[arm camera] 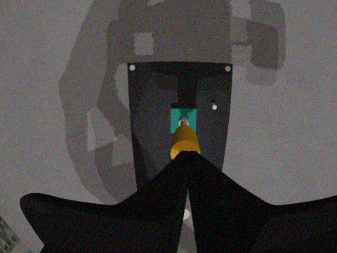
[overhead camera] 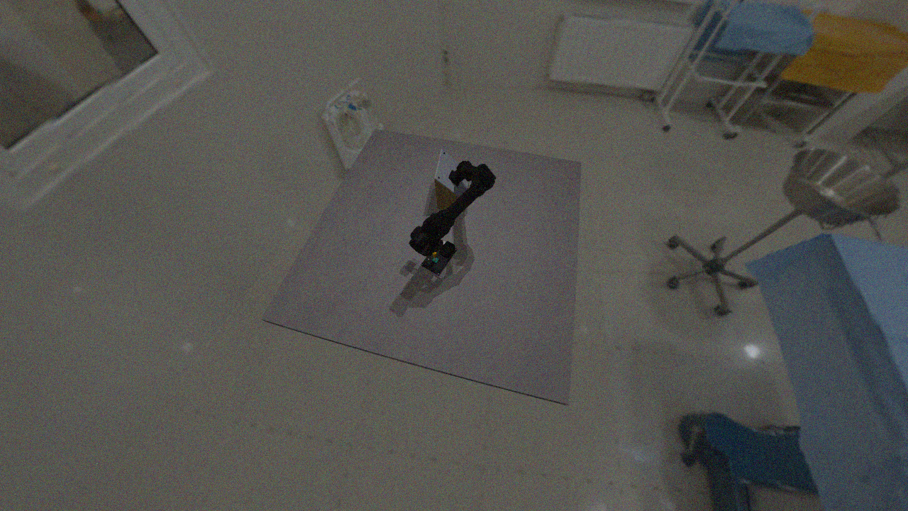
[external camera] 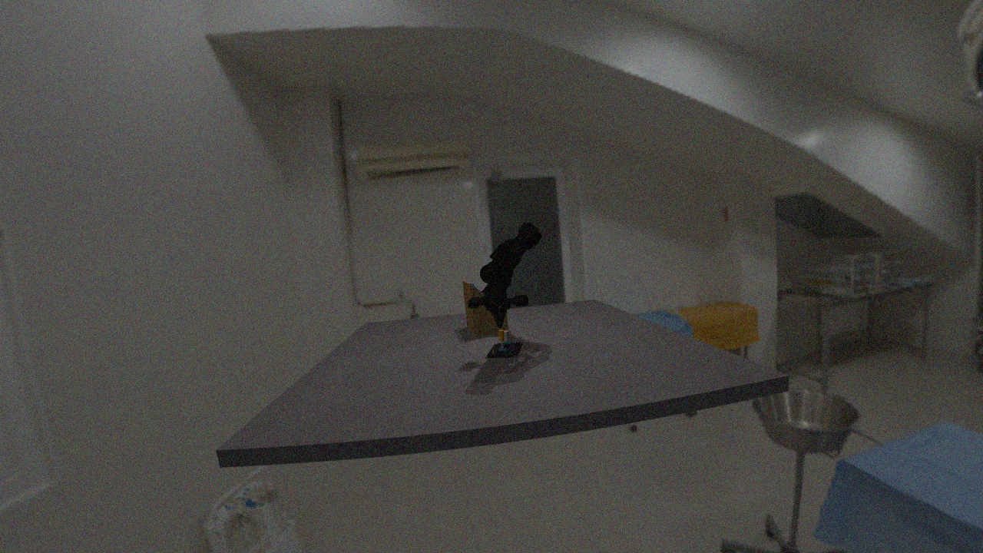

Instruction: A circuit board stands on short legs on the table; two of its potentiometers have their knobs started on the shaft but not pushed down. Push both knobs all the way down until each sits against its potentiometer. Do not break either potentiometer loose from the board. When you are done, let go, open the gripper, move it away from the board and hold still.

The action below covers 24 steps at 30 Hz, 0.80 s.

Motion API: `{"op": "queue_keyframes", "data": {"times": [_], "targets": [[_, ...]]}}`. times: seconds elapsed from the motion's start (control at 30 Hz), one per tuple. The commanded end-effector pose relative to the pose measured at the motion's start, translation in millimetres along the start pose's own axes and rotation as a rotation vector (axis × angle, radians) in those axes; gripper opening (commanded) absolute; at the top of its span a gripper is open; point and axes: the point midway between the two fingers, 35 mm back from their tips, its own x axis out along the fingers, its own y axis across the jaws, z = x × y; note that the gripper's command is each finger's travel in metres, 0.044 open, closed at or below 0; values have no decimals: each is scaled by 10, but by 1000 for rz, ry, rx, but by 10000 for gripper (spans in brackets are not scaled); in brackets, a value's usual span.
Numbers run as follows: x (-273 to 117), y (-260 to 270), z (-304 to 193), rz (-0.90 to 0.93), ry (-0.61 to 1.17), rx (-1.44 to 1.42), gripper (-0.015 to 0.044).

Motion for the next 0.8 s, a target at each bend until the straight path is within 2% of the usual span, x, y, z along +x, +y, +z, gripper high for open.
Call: {"op": "queue_keyframes", "data": {"times": [0.0, 0.77], "targets": [[47, 9, -17, 6, 6, 5, 0], [78, 9, -17, 6, 6, 5, 0]]}}
